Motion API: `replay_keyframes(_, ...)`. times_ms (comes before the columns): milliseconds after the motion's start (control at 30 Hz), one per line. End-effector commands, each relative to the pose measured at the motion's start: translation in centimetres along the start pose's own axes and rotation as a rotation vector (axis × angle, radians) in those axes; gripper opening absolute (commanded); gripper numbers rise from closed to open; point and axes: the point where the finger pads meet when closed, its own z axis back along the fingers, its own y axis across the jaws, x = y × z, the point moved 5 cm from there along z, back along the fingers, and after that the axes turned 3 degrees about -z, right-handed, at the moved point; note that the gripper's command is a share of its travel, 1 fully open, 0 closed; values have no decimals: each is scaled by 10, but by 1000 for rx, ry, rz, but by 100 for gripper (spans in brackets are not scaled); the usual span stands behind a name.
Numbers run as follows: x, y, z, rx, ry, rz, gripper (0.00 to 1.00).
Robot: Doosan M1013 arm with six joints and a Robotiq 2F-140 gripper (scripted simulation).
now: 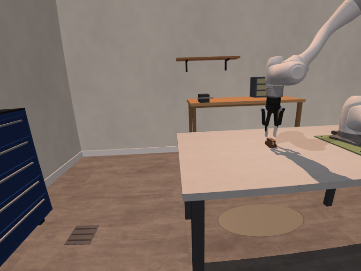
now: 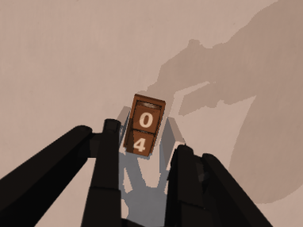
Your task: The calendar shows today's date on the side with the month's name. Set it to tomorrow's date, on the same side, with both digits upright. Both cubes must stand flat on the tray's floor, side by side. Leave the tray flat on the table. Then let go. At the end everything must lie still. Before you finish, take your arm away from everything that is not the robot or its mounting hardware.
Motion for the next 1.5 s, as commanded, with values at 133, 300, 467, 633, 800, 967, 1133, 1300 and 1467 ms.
replay_keyframes(133,1,3,-2,0,1,2,28)
replay_keyframes(300,1,3,-2,0,1,2,28)
replay_keyframes(467,1,3,-2,0,1,2,28)
replay_keyframes(633,1,3,-2,0,1,2,28)
replay_keyframes(800,1,3,-2,0,1,2,28)
replay_keyframes(967,1,3,-2,0,1,2,28)
replay_keyframes(1133,1,3,-2,0,1,2,28)
replay_keyframes(1300,1,3,-3,0,1,2,28)
replay_keyframes(1467,1,3,-8,0,1,2,28)
